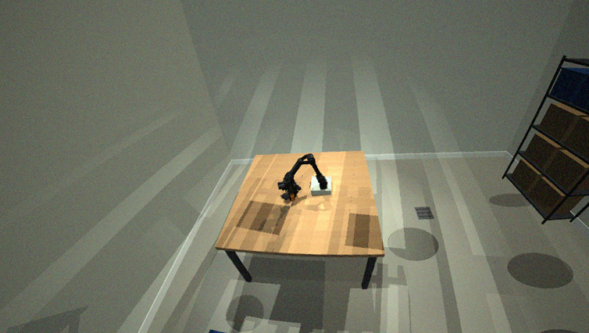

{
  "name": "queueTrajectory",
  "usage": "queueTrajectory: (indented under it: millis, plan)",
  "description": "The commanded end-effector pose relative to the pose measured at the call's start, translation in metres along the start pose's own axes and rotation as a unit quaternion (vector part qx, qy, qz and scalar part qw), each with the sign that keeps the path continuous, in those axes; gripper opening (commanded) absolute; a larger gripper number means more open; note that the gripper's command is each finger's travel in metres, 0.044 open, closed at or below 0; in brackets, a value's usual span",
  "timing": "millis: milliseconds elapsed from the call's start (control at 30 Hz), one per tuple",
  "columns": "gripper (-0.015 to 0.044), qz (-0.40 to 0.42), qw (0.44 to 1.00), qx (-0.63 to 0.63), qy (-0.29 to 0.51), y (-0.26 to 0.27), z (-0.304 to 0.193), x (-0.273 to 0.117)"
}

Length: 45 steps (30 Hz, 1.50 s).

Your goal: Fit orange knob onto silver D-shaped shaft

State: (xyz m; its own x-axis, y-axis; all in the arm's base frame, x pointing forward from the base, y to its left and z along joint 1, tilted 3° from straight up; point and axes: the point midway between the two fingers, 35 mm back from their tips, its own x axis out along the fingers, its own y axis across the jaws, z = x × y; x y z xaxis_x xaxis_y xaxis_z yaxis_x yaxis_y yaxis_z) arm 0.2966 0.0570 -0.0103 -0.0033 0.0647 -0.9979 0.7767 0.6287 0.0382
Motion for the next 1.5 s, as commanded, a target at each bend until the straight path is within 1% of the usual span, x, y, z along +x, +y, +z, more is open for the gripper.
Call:
queueTrajectory:
  millis: [0, 233, 300, 433, 500, 733, 833, 1467]
  plan:
    - [0.024, 0.0, 1.0, 0.0, 0.0, 0.0, 0.0, 0.0]
    - [0.024, 0.0, 1.0, 0.0, 0.0, 0.0, 0.0, 0.0]
    - [0.0292, 0.0, 1.0, 0.0, 0.0, 0.001, 0.001, -0.01]
    - [0.0398, 0.001, 1.0, 0.002, -0.004, 0.001, 0.0, -0.071]
    - [0.044, 0.001, 1.0, 0.002, -0.004, 0.0, -0.001, -0.081]
    - [0.044, 0.001, 1.0, 0.002, -0.004, 0.0, 0.0, -0.08]
    - [0.044, 0.001, 1.0, 0.002, -0.004, 0.0, 0.0, -0.068]
    - [0.044, 0.001, 1.0, 0.002, -0.004, 0.002, 0.002, -0.04]
